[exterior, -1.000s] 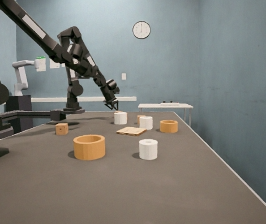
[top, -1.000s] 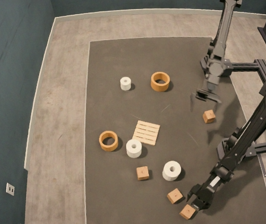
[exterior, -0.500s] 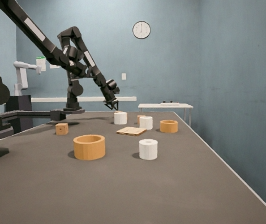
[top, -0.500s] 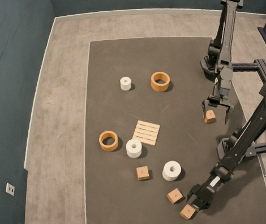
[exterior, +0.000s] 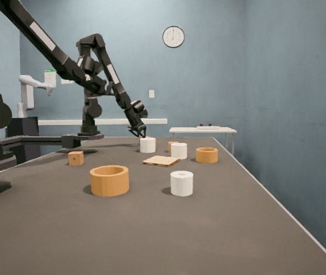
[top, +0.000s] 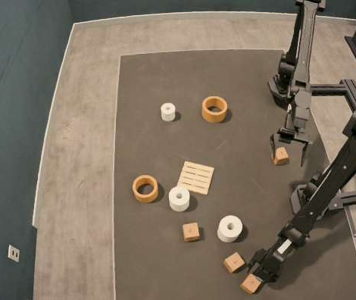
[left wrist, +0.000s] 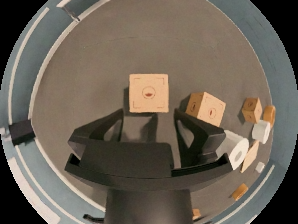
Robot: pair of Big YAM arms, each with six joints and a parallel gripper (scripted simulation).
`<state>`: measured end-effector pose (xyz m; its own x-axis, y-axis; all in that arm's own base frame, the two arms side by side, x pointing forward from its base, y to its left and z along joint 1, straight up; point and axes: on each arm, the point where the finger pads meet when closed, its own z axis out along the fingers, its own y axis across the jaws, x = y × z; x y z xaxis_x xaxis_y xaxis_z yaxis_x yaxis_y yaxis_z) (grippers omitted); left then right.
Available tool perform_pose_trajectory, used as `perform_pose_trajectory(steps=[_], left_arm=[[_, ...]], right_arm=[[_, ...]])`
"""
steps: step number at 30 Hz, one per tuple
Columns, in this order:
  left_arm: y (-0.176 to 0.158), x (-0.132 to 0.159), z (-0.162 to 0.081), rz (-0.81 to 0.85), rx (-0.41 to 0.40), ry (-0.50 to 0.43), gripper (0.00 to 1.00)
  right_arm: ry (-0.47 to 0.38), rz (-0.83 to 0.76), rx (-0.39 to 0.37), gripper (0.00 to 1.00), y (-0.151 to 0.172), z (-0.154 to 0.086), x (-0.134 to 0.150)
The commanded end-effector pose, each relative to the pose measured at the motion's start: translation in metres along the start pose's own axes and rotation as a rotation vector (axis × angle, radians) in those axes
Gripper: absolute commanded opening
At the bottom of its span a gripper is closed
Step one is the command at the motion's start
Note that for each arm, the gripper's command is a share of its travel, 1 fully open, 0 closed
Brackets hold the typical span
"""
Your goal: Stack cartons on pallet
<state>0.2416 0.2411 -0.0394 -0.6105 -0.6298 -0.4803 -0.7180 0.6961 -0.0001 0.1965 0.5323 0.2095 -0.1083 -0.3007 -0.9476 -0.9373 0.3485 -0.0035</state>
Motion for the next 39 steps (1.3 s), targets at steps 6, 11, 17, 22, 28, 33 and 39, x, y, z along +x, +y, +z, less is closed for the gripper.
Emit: perform_pose_trajectory(steps=[6, 11, 17, 22, 28, 33, 39], left_arm=[[-0.004, -0.027, 0.015, -0.007, 0.003, -0.053, 0.74], [-0.004, -0.027, 0.021, -0.008, 0.003, -0.052, 0.74], [-0.001, -0.027, 0.031, -0.003, -0.001, -0.052, 0.74], [-0.001, -0.027, 0.038, -0.003, -0.001, -0.052, 0.74], [-0.001, -0.027, 0.044, -0.003, 0.000, -0.052, 0.74], [-0.001, -0.027, 0.047, -0.003, 0.000, -0.052, 0.74], [-0.001, -0.027, 0.047, -0.003, 0.000, -0.053, 0.66]], right_arm=[[-0.052, -0.002, 0.004, 1.00, -0.002, 0.006, -0.027], [-0.052, -0.002, 0.004, 1.00, -0.002, 0.006, -0.027], [-0.052, -0.002, 0.004, 1.00, -0.002, 0.006, -0.027], [-0.052, -0.002, 0.004, 1.00, -0.002, 0.006, -0.027], [-0.052, -0.002, 0.004, 1.00, -0.002, 0.006, -0.027], [-0.052, -0.002, 0.004, 1.00, -0.002, 0.006, -0.027], [-0.052, -0.002, 0.004, 1.00, -0.002, 0.006, -0.027]])
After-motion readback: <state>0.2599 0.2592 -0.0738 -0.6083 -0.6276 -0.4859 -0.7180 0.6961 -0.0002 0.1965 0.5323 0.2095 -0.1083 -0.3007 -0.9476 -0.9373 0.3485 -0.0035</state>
